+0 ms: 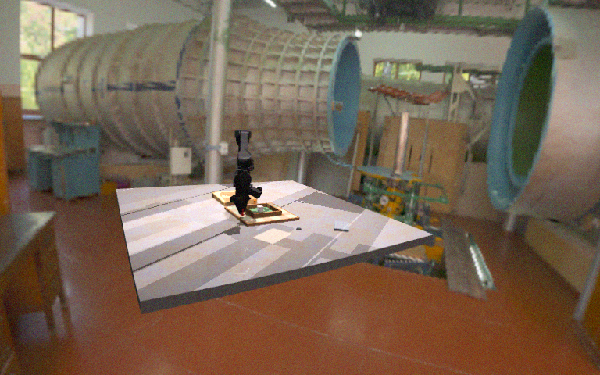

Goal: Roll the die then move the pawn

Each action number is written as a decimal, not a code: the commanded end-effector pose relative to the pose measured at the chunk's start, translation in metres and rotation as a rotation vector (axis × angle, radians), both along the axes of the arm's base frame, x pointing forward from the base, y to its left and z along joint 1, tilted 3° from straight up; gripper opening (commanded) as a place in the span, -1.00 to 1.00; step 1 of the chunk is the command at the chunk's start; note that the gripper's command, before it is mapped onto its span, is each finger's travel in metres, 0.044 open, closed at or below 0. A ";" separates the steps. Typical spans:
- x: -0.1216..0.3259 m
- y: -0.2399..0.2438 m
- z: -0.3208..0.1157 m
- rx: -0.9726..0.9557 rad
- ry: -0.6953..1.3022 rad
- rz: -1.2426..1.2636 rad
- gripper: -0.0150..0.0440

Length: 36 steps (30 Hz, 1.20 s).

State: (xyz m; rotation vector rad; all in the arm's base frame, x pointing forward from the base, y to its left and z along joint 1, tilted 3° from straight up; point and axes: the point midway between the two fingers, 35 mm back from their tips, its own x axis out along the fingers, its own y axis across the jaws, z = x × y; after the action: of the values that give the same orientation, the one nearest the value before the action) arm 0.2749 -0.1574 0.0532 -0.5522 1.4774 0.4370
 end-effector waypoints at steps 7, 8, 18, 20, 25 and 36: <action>0.000 0.001 -0.004 0.006 0.001 0.005 -0.30; 0.000 0.001 -0.004 0.006 0.001 0.005 -0.33; 0.000 0.001 -0.001 0.006 0.001 0.005 -0.49; 0.001 0.000 0.009 0.006 0.001 0.005 -0.49; 0.003 -0.001 0.037 0.006 0.000 0.005 -0.49; -0.003 0.001 0.098 0.006 0.000 0.005 -0.49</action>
State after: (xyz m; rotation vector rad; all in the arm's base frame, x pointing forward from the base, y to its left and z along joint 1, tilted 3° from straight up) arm 0.2743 -0.1578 0.1350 -0.5493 1.4815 0.4408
